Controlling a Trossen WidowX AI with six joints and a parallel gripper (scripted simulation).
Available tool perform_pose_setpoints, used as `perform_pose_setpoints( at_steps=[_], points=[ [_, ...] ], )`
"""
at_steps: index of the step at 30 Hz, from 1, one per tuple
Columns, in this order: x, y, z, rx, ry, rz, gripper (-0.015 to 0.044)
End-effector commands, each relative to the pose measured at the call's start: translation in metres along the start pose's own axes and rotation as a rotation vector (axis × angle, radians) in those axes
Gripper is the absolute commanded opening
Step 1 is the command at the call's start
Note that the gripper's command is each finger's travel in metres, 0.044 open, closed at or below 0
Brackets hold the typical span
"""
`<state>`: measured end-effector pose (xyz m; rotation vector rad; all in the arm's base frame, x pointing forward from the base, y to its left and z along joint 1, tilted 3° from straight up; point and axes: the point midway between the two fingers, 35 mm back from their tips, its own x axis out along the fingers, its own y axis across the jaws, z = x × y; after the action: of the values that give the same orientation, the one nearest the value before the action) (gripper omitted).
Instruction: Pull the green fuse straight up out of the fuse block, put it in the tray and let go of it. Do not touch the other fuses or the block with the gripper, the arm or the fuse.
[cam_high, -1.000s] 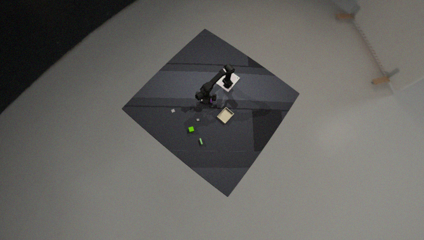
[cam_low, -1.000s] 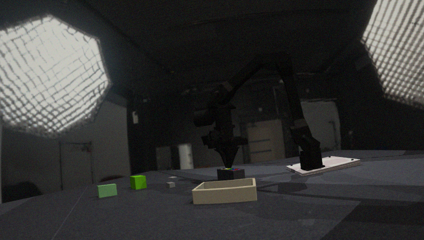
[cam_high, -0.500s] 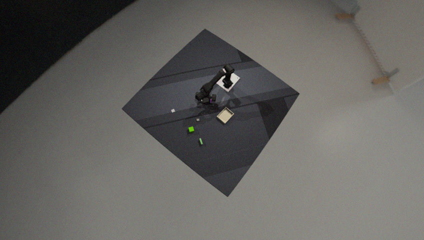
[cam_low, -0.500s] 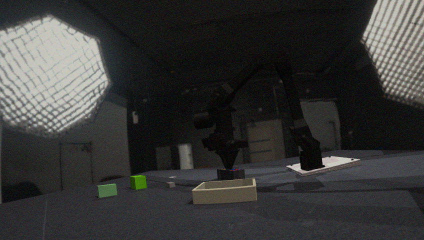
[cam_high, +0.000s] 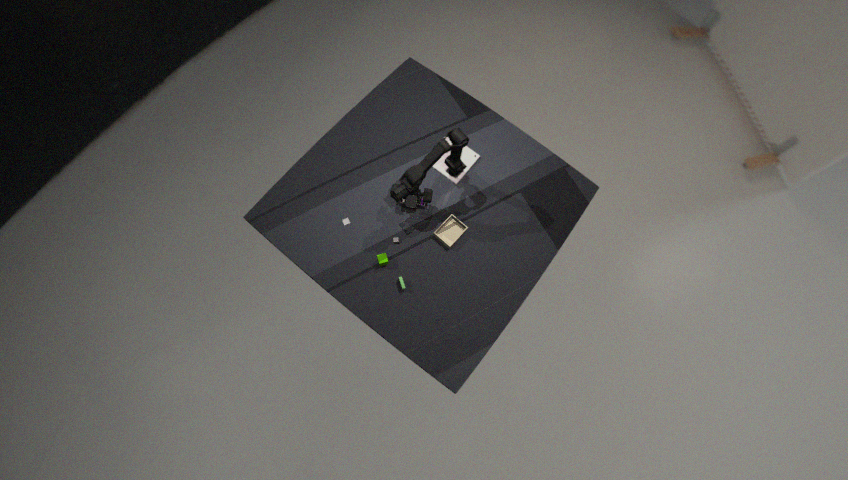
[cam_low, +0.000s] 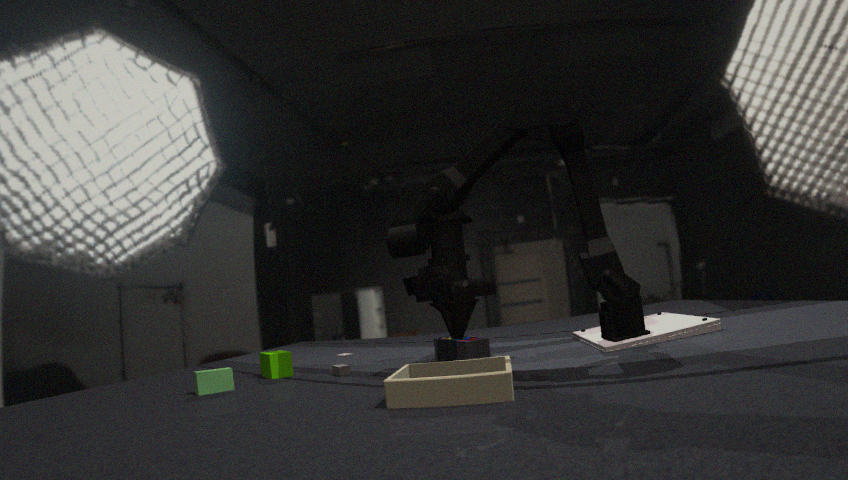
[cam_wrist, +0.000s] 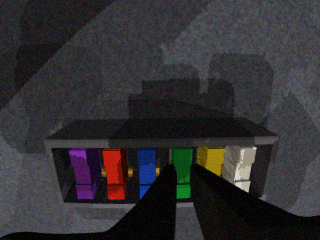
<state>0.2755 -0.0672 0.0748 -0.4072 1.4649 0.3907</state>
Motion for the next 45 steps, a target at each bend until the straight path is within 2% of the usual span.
perform_pose_setpoints(
  at_steps=[1,45],
  points=[
    [-0.002,0.000,0.000,0.000,0.000,0.000,0.0000],
    [-0.023,0.000,0.001,0.002,-0.001,0.002,0.0000]
  ],
)
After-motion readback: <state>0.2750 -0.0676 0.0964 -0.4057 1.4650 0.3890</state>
